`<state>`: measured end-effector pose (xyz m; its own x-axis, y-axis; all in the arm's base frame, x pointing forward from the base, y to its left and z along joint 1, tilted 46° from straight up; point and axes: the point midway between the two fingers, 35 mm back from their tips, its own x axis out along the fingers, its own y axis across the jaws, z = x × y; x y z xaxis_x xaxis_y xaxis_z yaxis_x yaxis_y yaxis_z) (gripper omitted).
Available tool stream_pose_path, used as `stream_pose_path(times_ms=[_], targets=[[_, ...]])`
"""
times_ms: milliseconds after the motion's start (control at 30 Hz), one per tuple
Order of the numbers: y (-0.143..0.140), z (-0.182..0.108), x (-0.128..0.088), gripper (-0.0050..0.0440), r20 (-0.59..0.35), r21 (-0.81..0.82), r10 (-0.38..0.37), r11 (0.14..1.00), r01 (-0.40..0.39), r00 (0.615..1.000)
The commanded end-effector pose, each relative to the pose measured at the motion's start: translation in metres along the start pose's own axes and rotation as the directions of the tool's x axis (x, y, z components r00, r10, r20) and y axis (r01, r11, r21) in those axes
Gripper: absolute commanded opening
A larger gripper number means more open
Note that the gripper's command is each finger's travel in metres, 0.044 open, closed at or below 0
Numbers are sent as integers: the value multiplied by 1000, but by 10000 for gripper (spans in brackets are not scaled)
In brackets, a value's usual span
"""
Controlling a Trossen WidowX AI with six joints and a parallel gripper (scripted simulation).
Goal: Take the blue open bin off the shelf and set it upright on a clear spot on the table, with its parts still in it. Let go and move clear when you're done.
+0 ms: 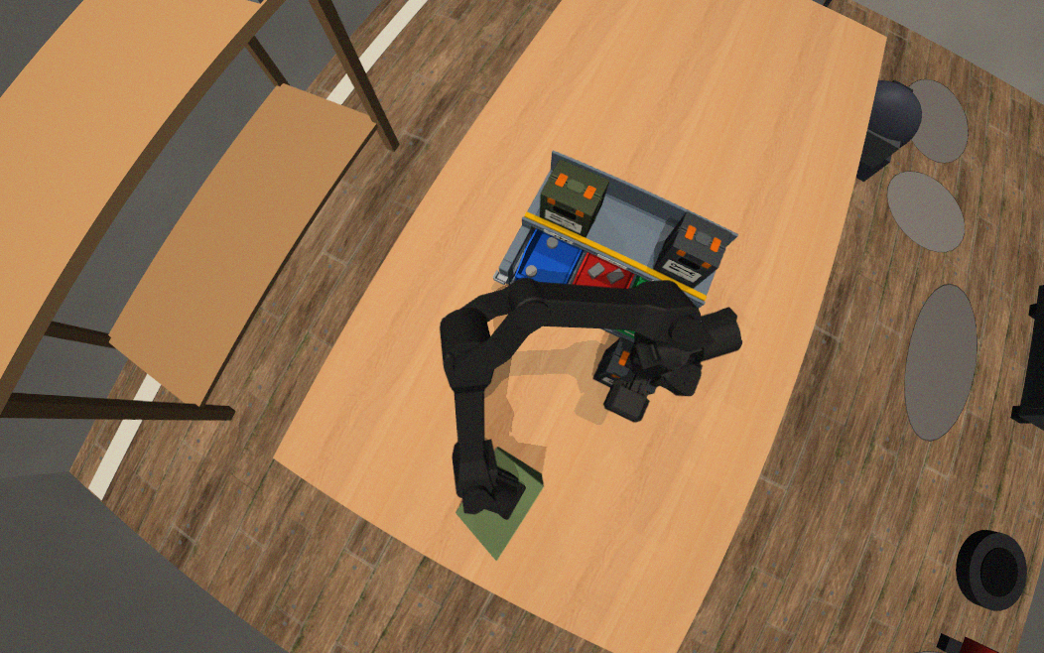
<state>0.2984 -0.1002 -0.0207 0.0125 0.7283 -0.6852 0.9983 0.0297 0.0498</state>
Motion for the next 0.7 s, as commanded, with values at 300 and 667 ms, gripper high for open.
stream_pose_path(times_ms=[300, 667], targets=[[4, -1, -17, 0, 32, -8, 46, 999, -46, 998], [3, -1, -17, 0, 32, -8, 46, 999, -46, 998]])
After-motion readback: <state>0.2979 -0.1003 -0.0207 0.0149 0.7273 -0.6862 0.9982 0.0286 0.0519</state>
